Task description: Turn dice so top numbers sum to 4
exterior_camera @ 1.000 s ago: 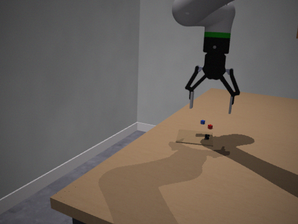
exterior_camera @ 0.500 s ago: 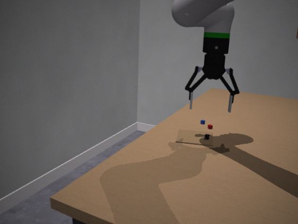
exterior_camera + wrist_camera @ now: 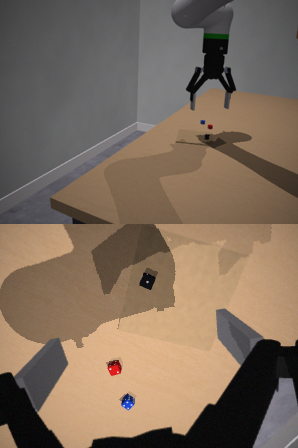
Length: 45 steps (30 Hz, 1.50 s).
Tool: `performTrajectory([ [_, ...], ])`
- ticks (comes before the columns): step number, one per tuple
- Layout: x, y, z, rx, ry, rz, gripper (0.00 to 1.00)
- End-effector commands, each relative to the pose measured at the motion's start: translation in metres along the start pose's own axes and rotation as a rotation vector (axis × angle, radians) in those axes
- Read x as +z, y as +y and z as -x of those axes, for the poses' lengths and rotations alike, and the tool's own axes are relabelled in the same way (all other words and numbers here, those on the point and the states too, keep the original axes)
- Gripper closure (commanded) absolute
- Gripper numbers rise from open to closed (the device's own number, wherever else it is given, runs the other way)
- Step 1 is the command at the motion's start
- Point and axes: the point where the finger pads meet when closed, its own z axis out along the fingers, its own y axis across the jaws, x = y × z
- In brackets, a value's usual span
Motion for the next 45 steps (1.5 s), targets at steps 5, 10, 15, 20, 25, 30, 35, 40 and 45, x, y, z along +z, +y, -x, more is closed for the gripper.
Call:
performTrajectory([
  [5,0.002,-0.007,0.015,-0.281,0.003,0.01,0.0],
  [10,0.003,-0.011,0.022,-0.412,0.003,0.01,0.0],
  [15,0.004,-0.015,0.028,-0.539,0.002,0.011,0.0],
  [20,0.006,-0.02,0.036,-0.699,0.001,0.011,0.0],
  [25,0.008,-0.025,0.044,-0.847,0.0,0.011,0.0],
  [30,0.009,-0.029,0.05,-0.975,0.0,0.011,0.0],
  [35,0.011,-0.034,0.058,-1.127,-0.001,0.012,0.0],
  [40,0.012,-0.039,0.065,-1.262,-0.002,0.012,0.0],
  [45,0.014,-0.044,0.072,-1.406,-0.002,0.013,0.0],
])
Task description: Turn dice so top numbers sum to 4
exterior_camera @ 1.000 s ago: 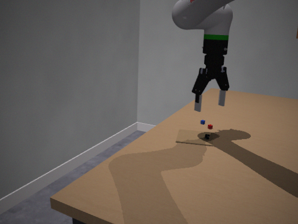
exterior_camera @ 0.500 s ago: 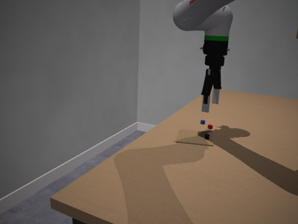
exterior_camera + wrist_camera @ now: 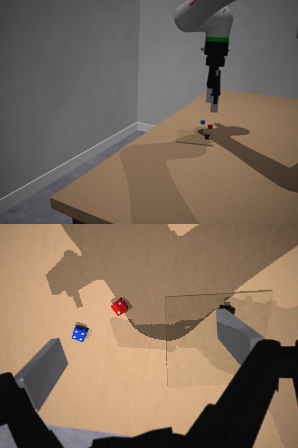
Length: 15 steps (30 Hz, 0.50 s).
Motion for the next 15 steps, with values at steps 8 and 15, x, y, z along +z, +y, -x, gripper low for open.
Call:
performTrajectory([
  [8,0.004,-0.02,-0.007,-0.348,-0.01,0.006,0.0],
  [15,0.005,-0.025,-0.009,-0.445,-0.011,0.005,0.0],
])
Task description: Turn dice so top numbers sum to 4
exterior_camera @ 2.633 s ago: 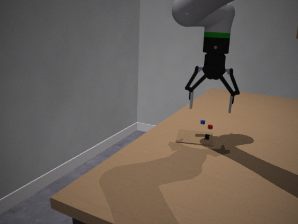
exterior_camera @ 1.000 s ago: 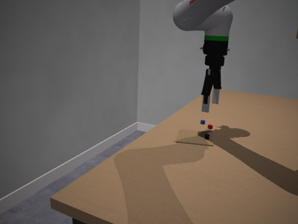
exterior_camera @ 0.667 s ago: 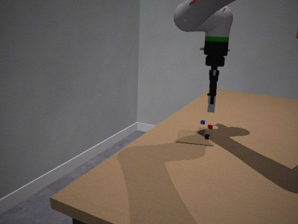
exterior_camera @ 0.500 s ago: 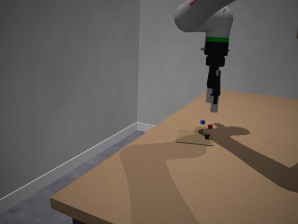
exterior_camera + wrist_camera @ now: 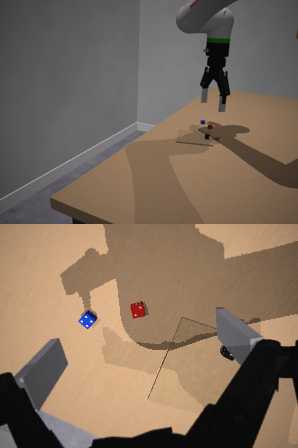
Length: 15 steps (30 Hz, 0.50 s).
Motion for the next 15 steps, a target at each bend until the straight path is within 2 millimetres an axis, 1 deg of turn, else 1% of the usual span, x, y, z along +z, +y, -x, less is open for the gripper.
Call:
performTrajectory([
  [1,0.0005,-0.0023,-0.0019,-0.053,-0.008,0.001,0.0],
  [2,0.0005,-0.0023,-0.0019,-0.053,-0.008,0.001,0.81],
  [15,0.0005,-0.0023,-0.0019,-0.053,-0.008,0.001,0.81],
])
